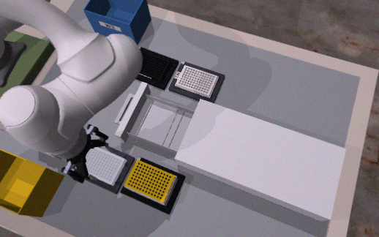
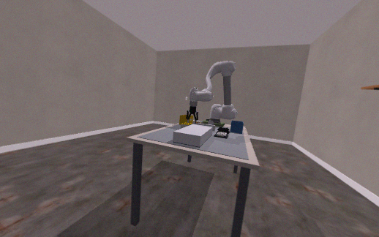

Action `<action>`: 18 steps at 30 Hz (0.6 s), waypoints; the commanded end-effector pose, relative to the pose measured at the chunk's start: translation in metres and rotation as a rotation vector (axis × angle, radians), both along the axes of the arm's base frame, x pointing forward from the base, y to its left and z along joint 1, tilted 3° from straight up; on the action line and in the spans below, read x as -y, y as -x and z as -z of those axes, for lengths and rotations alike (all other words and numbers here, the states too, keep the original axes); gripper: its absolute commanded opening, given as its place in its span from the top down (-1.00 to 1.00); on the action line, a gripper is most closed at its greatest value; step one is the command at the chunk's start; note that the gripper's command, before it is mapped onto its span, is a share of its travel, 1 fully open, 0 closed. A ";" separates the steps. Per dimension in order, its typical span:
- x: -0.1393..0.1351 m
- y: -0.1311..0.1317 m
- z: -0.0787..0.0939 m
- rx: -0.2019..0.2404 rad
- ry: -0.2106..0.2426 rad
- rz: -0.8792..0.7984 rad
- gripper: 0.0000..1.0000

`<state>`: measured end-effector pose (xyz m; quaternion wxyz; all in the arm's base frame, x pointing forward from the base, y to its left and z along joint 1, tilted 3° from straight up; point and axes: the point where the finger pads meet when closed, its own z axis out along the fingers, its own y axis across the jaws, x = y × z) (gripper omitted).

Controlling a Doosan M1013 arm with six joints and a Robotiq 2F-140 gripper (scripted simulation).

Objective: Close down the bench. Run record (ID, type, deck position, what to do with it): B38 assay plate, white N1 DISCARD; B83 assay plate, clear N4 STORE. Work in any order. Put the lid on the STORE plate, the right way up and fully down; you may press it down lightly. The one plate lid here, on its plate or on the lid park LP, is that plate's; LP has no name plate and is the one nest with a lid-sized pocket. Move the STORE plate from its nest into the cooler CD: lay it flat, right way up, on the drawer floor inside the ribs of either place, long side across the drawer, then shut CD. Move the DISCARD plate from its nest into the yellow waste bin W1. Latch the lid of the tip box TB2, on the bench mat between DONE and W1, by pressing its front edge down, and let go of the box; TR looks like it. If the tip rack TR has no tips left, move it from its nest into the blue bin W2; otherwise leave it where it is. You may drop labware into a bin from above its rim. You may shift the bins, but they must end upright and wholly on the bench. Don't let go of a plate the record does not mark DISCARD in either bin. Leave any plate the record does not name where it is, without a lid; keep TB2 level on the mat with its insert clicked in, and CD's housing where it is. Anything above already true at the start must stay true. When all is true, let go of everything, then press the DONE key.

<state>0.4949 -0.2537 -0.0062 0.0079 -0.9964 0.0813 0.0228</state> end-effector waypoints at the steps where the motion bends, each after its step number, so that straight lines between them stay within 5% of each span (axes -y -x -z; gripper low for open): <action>1: 0.000 0.000 0.000 0.000 0.000 0.000 1.00; 18: 0.000 0.000 0.005 0.000 0.000 0.000 1.00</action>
